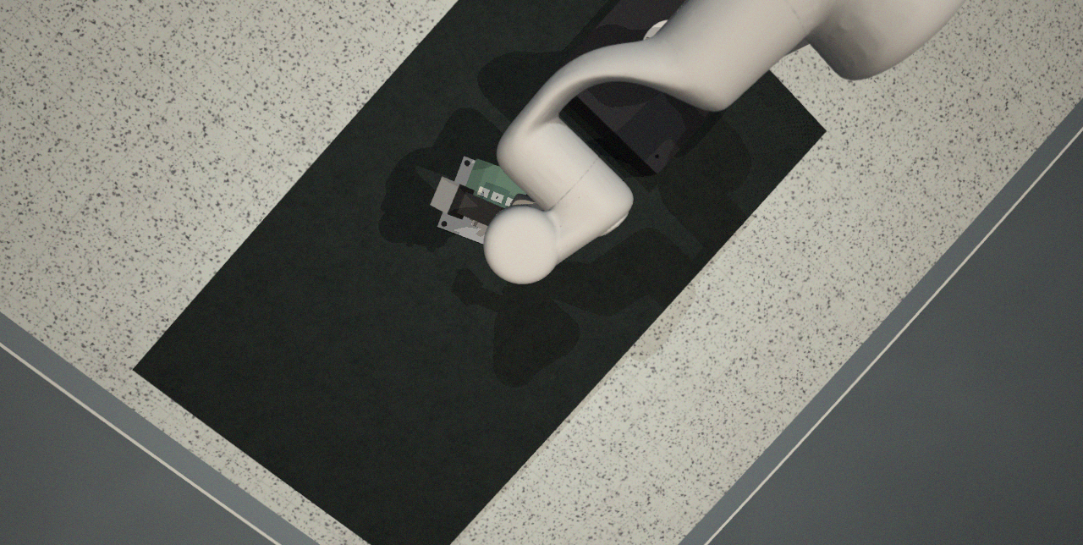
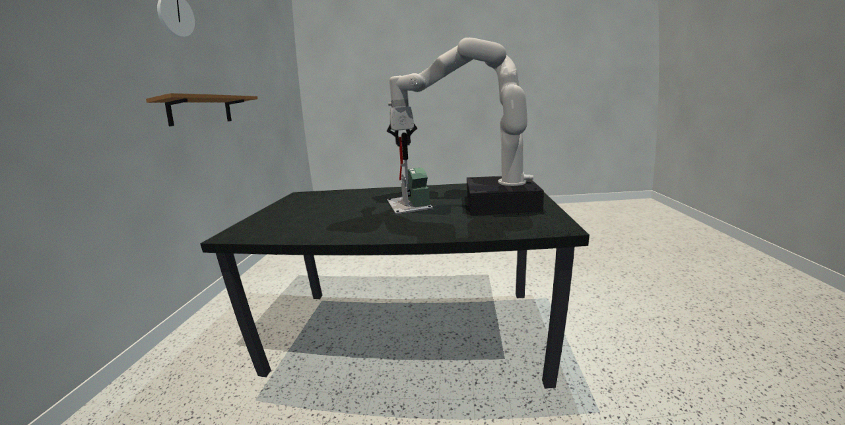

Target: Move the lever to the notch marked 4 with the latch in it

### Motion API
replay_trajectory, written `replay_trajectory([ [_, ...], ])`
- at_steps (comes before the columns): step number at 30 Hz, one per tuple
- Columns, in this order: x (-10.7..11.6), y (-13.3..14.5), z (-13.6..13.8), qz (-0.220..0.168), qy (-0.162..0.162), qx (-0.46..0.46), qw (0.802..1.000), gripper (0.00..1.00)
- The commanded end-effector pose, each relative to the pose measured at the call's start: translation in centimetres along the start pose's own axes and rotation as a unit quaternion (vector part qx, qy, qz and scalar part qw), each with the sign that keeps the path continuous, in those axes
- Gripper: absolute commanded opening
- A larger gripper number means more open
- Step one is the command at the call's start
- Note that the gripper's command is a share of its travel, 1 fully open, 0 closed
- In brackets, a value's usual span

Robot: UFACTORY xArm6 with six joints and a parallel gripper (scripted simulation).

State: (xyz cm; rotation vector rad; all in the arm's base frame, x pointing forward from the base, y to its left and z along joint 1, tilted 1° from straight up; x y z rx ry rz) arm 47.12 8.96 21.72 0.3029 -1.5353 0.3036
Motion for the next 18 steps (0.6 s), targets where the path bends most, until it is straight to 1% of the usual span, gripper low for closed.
replay_trajectory([
  [1, 0.1, 0.0, -0.1, 0.0, -0.001, 0.0, 1.0, 0.0],
  [18, 0.2, -1.4, -0.3, 0.0, -0.001, 0.0, 1.0, 0.0],
])
Point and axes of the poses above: the point where the finger pads meet when closed, its own x axis back along the fingers, its own z axis across the jaws, y = z × x, the point moved 1 cm from there along x, back along the fingers, and after that the axes turned 10 degrees about -x, right-handed, at the moved point
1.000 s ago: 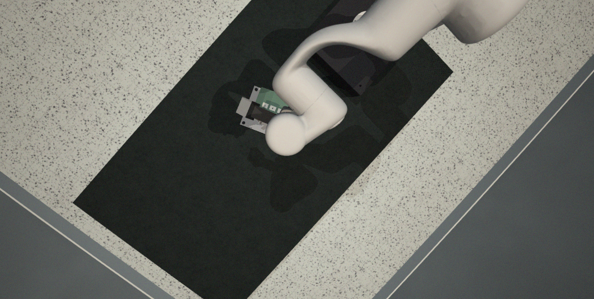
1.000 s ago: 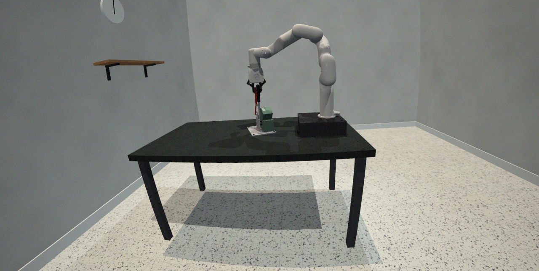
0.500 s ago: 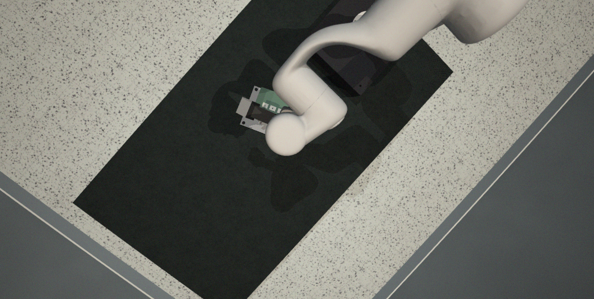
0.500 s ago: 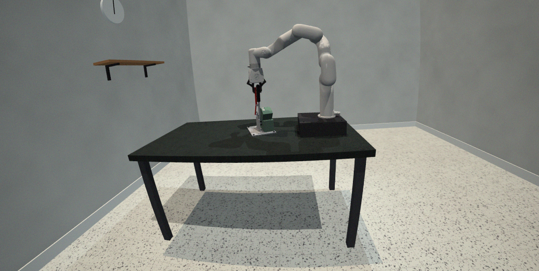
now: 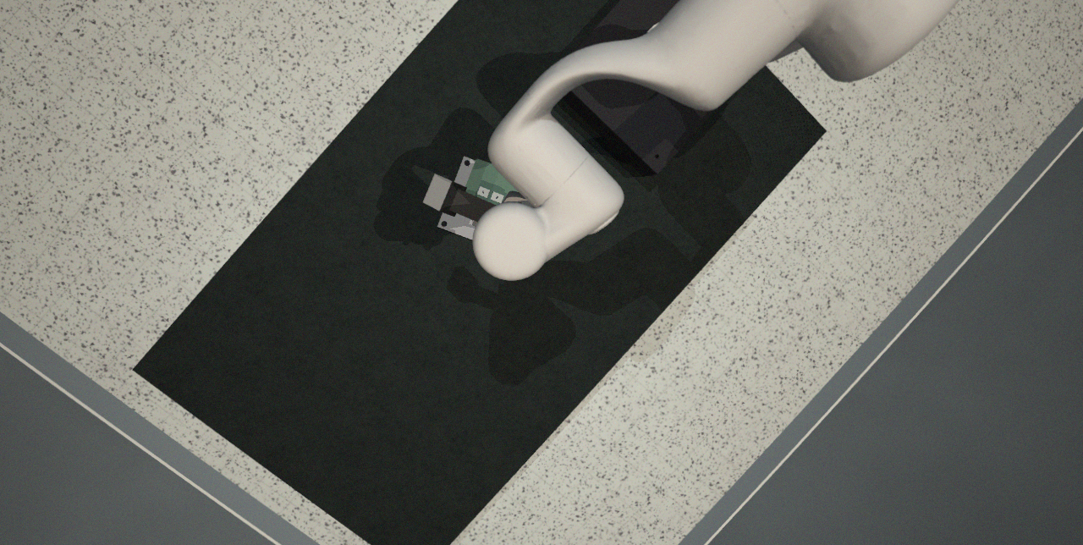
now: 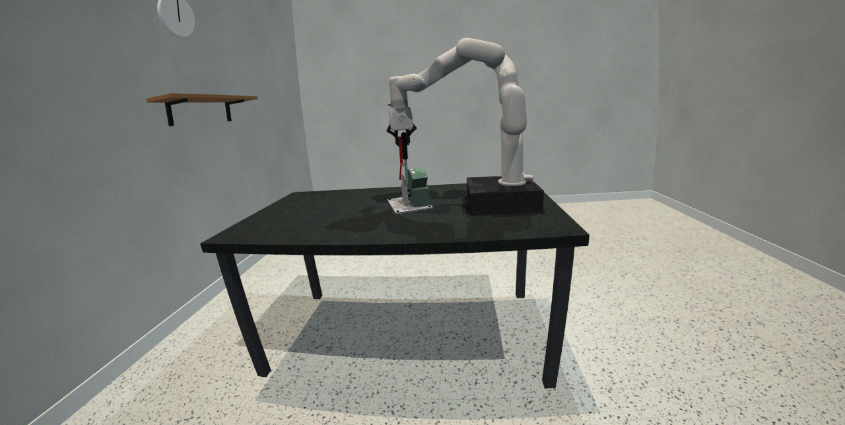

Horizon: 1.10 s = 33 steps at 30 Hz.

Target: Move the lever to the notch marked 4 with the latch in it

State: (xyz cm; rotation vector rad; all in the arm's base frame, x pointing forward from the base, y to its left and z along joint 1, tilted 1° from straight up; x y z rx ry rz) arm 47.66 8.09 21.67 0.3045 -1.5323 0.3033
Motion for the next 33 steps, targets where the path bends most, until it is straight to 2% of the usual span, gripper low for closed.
replay_trajectory([
  [1, 0.3, -0.6, -0.2, 0.001, -0.003, 0.0, 1.0, 0.0],
  [25, 0.1, -5.5, -1.0, 0.001, -0.003, 0.0, 1.0, 0.0],
  [33, 0.0, -6.4, -1.2, 0.001, -0.003, 0.0, 1.0, 0.0],
])
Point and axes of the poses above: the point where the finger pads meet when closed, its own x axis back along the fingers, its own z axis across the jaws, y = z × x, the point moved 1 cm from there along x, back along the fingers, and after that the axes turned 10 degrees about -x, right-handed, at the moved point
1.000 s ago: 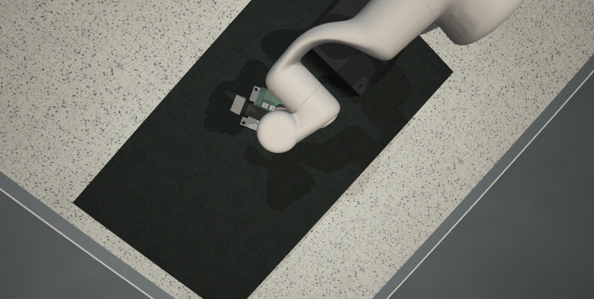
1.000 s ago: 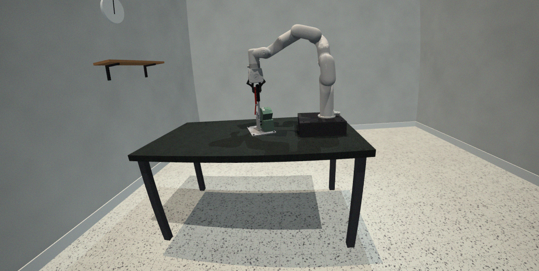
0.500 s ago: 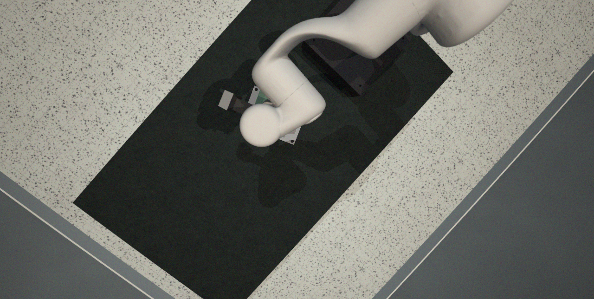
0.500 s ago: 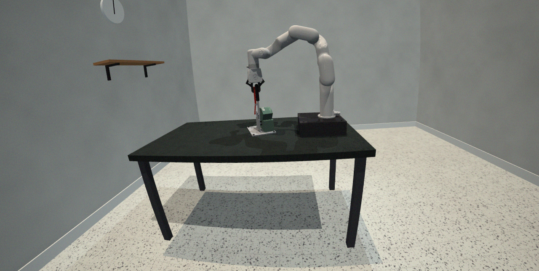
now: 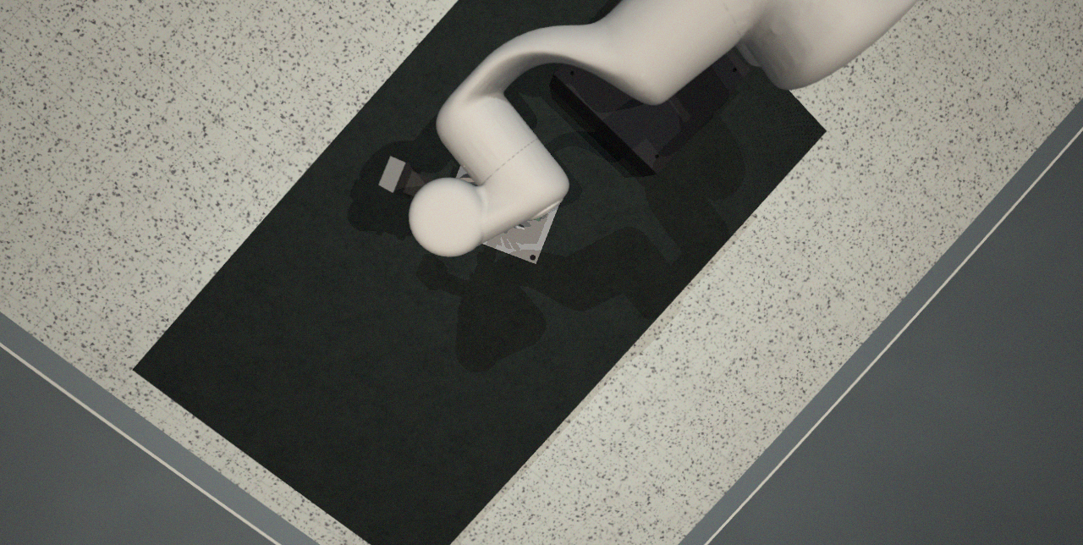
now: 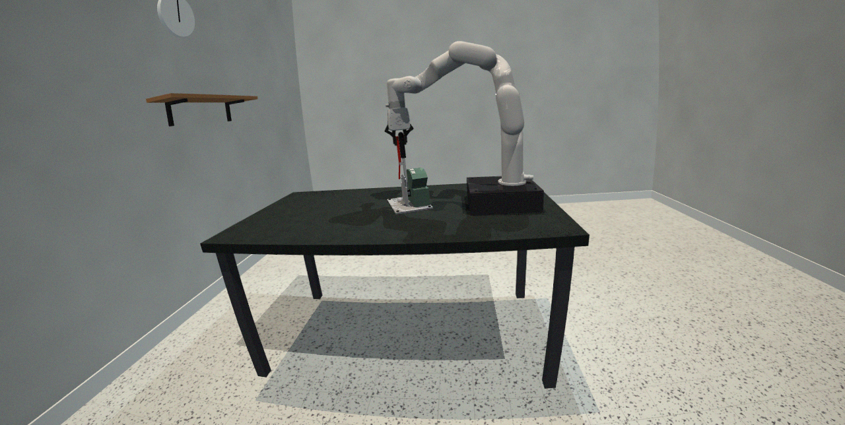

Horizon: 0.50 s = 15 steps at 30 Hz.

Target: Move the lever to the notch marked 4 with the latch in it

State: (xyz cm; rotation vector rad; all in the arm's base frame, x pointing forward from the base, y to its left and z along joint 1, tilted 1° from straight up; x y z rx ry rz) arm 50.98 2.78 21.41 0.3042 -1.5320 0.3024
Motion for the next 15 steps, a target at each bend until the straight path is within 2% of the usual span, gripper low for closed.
replay_trajectory([
  [1, 0.23, -0.29, -0.14, 0.001, -0.003, 0.0, 1.0, 0.0],
  [15, 0.17, -0.65, -0.21, 0.001, -0.003, 0.0, 1.0, 0.0],
])
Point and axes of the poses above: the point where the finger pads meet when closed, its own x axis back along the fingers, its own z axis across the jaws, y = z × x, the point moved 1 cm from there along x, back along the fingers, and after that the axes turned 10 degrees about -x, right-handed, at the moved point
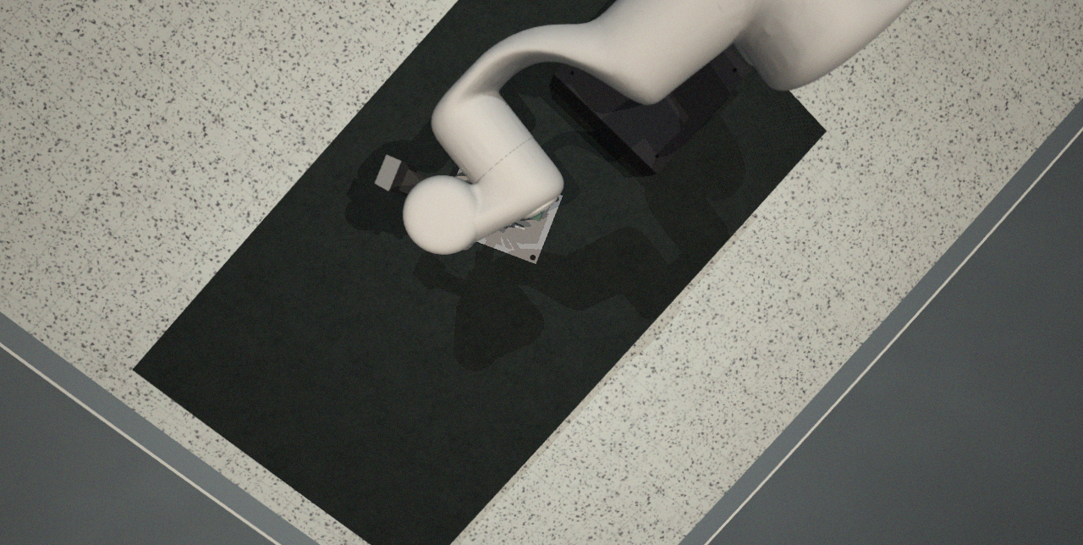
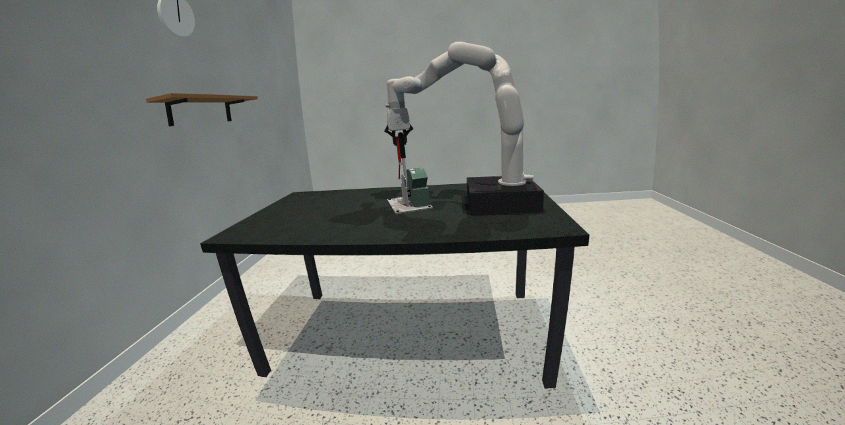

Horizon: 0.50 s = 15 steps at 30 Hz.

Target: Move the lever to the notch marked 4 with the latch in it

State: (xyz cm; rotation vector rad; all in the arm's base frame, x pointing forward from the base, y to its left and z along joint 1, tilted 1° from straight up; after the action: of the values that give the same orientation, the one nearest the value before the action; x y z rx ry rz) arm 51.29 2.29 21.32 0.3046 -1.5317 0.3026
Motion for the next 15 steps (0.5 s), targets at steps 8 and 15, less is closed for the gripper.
replay_trajectory([
  [8, 0.26, -0.08, -0.11, 0.001, -0.003, 0.0, 1.0, 0.0],
  [15, 0.22, -0.29, -0.14, 0.001, -0.003, 0.0, 1.0, 0.0],
])
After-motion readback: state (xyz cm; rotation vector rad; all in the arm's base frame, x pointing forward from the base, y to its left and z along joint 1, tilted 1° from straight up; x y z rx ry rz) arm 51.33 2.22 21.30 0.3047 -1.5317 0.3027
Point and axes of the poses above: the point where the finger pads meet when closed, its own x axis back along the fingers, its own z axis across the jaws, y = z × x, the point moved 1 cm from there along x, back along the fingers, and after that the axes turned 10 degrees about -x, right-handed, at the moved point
